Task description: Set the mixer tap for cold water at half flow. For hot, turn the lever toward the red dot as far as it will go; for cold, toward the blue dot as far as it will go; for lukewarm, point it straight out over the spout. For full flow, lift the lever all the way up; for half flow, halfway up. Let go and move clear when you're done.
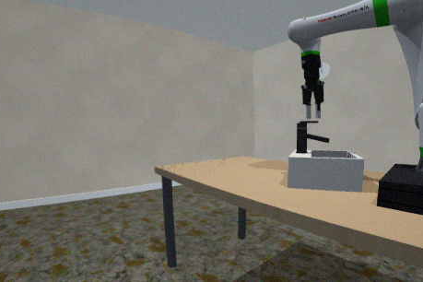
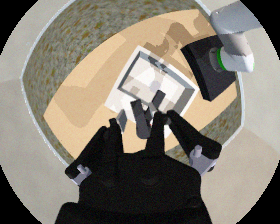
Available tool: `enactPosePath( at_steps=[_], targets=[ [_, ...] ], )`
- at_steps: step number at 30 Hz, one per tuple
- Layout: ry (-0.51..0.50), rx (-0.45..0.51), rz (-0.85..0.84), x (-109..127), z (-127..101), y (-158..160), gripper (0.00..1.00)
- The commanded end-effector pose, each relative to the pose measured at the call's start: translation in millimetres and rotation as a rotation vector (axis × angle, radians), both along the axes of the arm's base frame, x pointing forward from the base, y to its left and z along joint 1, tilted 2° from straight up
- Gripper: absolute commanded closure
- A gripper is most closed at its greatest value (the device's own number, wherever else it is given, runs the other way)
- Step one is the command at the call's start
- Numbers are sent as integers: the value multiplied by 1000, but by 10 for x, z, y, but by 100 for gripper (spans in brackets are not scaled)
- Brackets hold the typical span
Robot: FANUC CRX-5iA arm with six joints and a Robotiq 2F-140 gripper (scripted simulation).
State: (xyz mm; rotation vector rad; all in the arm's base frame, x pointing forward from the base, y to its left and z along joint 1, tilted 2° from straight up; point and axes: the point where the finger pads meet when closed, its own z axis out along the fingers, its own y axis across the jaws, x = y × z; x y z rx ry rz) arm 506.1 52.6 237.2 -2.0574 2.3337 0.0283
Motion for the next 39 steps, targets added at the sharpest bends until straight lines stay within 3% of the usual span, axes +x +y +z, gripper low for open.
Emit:
enactPosePath(
  at_steps=[1,18,39],
  targets=[
    [0,0,0,1,2,0,63],
    [0,0,0,2,-44,2,63],
    [0,0,0,4,-285,10,63]
  ],
)
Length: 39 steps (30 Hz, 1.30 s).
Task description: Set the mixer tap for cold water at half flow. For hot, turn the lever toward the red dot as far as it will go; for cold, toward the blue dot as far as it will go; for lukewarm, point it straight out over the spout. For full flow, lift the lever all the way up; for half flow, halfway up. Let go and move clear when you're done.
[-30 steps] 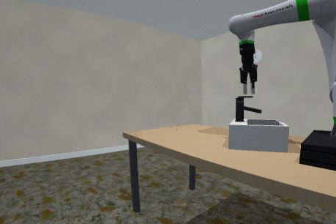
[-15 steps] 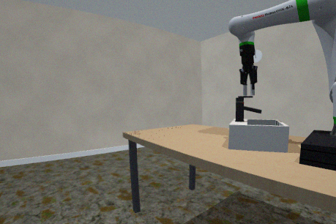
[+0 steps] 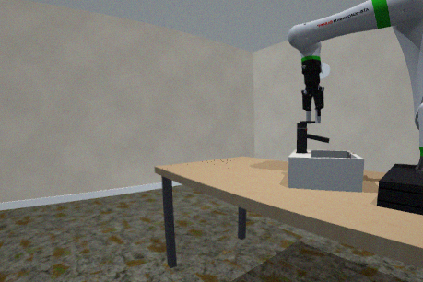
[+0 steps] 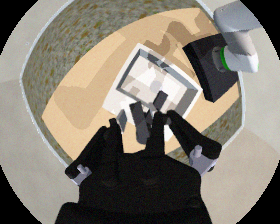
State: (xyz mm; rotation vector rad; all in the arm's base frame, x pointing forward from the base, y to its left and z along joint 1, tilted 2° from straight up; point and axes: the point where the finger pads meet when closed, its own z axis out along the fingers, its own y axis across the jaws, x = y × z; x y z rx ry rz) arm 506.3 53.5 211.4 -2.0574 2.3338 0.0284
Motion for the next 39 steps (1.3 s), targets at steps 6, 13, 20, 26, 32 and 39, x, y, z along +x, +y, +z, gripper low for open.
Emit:
enactPosePath(
  at_steps=[6,13,20,26,32,39],
  targets=[
    [-1,0,0,3,-108,4,63],
    [-1,0,0,3,-160,6,63],
    [-1,0,0,4,-203,7,63],
    [-1,0,0,4,-212,7,63],
    [-1,0,0,4,-212,7,63],
    [-1,0,0,4,-212,7,63]
  ],
)
